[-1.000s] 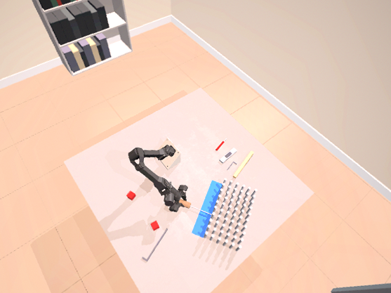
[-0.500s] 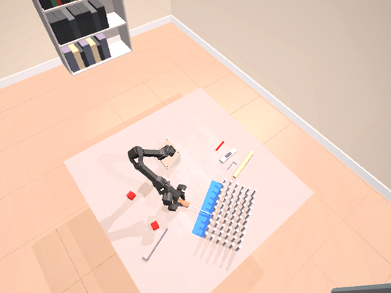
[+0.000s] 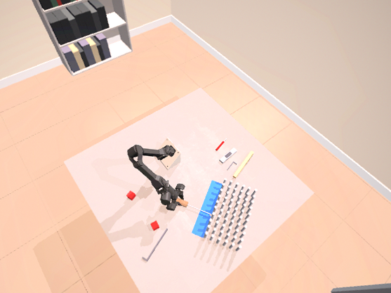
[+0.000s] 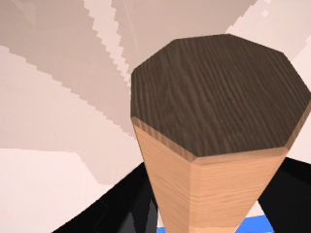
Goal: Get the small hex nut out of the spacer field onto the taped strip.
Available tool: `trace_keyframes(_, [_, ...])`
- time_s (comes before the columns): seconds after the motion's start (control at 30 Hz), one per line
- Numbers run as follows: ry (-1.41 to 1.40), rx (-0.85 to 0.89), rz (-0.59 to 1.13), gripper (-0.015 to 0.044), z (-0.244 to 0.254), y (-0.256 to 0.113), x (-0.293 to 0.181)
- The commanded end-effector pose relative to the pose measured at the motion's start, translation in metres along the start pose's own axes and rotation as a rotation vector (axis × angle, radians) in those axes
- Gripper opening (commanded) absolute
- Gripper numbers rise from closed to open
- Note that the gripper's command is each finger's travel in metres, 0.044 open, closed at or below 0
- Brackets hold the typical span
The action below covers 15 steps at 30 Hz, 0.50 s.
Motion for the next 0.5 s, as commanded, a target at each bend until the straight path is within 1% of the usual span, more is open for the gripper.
trace_keyframes(0.0, [-0.004, -0.004, 0.003, 0.0000, -0.0009, -0.0022, 0.0025])
trace_keyframes(0.47, [-0.003, -0.003, 0.003, 0.0000, -0.0005, -0.0077, 0.0012])
Point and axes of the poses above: the point midway between the two fingers, 35 mm back from their tips, its own y axis out along the fingers, its own z axis across the jaws, x = y × z, the point moved 2 cm from there along -y, back along the fingers, and after that the axes turned 13 degrees about y, right-handed, at the moved point
